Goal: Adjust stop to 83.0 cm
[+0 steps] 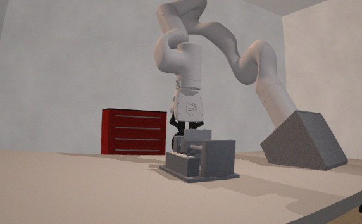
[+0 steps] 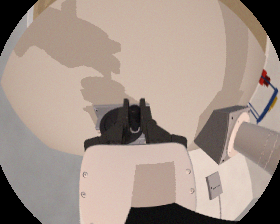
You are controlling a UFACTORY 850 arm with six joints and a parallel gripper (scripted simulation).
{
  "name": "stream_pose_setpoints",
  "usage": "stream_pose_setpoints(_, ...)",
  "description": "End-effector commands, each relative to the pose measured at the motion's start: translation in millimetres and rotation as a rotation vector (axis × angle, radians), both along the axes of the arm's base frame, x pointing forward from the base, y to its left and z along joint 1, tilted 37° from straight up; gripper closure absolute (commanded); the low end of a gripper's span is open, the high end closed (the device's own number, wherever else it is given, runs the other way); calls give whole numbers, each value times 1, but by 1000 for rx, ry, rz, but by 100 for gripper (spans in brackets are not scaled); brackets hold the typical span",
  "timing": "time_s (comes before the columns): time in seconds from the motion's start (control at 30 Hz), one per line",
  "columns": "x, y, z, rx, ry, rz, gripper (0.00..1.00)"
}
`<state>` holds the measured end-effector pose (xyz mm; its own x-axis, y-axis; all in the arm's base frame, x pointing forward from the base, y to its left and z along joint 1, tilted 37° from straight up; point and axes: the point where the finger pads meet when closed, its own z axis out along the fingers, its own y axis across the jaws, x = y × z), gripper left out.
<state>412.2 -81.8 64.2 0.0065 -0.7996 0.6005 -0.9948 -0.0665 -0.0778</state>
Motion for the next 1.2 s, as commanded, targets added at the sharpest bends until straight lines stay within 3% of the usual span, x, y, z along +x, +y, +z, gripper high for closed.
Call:
stream_pose_setpoints(0.0, 0, 0, 0, 0, 0, 0, 94)
stream_pose_setpoints(0.1, 0, 0, 0, 0, 0, 0, 94)
stream_pose_setpoints(0.13, 0, 0, 0, 0, 0, 0, 43)
stream_pose_setpoints(1.17, -1, 5, 7, 0, 0, 0, 43)
